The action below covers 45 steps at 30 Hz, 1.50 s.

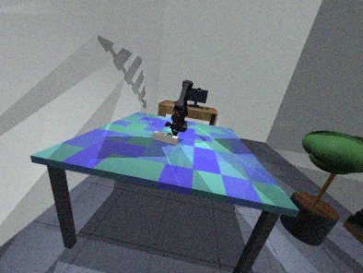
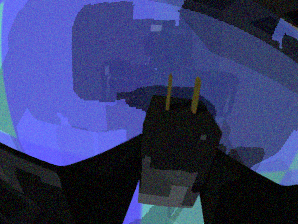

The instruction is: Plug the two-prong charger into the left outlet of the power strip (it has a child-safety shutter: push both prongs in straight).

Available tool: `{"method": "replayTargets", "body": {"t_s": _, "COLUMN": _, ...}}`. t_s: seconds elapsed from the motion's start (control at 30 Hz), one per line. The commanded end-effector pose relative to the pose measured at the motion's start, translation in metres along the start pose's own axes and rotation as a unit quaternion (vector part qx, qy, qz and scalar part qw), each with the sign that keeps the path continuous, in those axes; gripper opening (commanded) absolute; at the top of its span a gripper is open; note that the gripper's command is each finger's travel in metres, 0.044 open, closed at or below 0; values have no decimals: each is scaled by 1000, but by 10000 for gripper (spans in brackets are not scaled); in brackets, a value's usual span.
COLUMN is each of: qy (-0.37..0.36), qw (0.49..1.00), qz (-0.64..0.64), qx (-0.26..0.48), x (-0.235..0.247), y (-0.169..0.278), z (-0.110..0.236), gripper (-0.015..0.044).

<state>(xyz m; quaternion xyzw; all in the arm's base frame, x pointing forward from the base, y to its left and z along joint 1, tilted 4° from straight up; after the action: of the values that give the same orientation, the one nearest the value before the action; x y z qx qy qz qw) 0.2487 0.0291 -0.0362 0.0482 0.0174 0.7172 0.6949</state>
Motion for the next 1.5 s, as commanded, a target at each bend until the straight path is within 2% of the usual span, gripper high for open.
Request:
{"method": "replayTargets", "body": {"t_s": 0.0, "qy": -4, "qw": 999, "qz": -37, "qx": -1, "x": -3, "y": -4, "z": -2, "gripper": 0}}
{"method": "replayTargets", "body": {"t_s": 1.47, "qy": -6, "qw": 997, "qz": -75, "qx": -2, "x": -9, "y": -50, "z": 1, "gripper": 0}}
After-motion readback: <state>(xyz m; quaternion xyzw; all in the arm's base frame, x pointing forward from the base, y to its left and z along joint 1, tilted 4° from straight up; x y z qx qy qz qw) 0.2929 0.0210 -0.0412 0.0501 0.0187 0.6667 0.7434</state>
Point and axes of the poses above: the point midway between the two fingers, 35 mm back from their tips, its own z axis back along the fingers, its own x axis across the jaws, y = z × x, the point moved 1 cm from there along z, back along the fingers, and after that the axes turned 8 degrees about -z, right-handed, at the moved point
